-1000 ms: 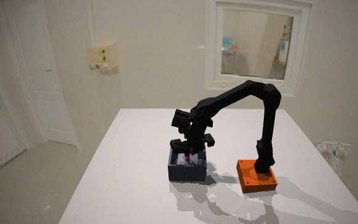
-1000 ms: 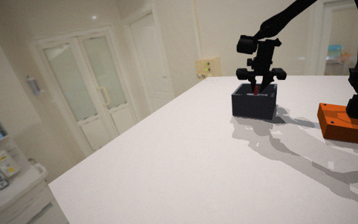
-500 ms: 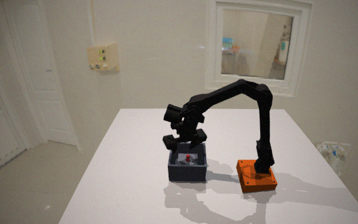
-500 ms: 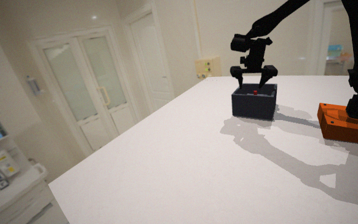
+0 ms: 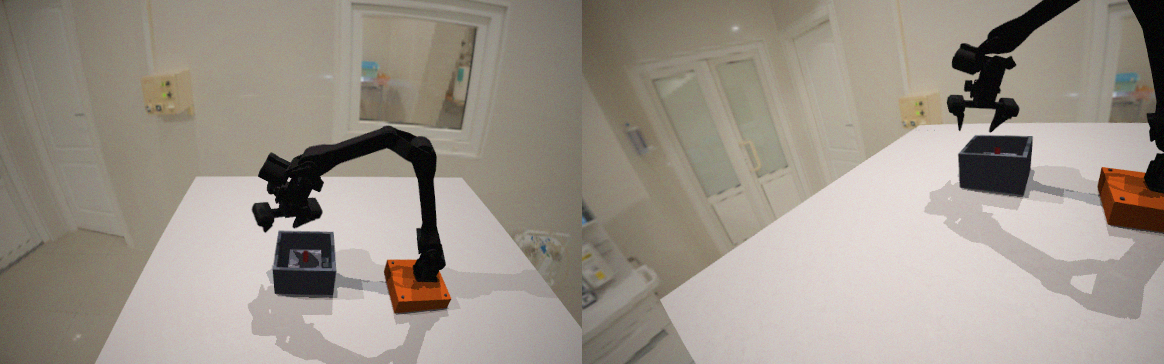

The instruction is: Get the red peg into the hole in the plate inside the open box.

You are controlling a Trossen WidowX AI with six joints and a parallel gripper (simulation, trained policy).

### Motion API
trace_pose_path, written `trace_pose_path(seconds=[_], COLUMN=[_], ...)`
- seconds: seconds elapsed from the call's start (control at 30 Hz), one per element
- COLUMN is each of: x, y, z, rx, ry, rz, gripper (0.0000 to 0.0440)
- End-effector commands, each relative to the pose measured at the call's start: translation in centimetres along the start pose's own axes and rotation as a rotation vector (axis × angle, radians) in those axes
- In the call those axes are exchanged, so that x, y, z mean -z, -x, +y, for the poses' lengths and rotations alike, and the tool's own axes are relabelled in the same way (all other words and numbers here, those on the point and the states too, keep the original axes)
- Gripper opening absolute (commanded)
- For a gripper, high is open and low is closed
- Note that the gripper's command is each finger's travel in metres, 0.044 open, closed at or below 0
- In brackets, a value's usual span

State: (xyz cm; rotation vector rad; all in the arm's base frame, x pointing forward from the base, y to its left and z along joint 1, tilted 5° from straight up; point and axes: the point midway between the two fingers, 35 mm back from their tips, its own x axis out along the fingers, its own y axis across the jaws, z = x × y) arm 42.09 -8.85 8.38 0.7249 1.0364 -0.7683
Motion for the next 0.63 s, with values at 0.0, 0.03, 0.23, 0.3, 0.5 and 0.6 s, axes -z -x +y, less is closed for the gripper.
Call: trace_pose_path(seconds=[0.0,0.03,0.23,0.3,0.5,0.6], x=[-1.0,-1.1,-2.8,-3.4,-4.9,-5.7], y=[-1.0,-1.1,-1.3,-1.3,-1.3,-1.2], z=[-0.6,-0.5,-0.9,-1.1,-1.6,-2.0], rx=[0.02,0.017,0.019,0.017,0.007,0.003], ry=[-0.016,-0.019,-0.05,-0.061,-0.095,-0.116], rz=[0.009,0.01,-0.007,-0.012,-0.024,-0.031], gripper=[0.044,0.044,0.044,0.044,0.044,0.044])
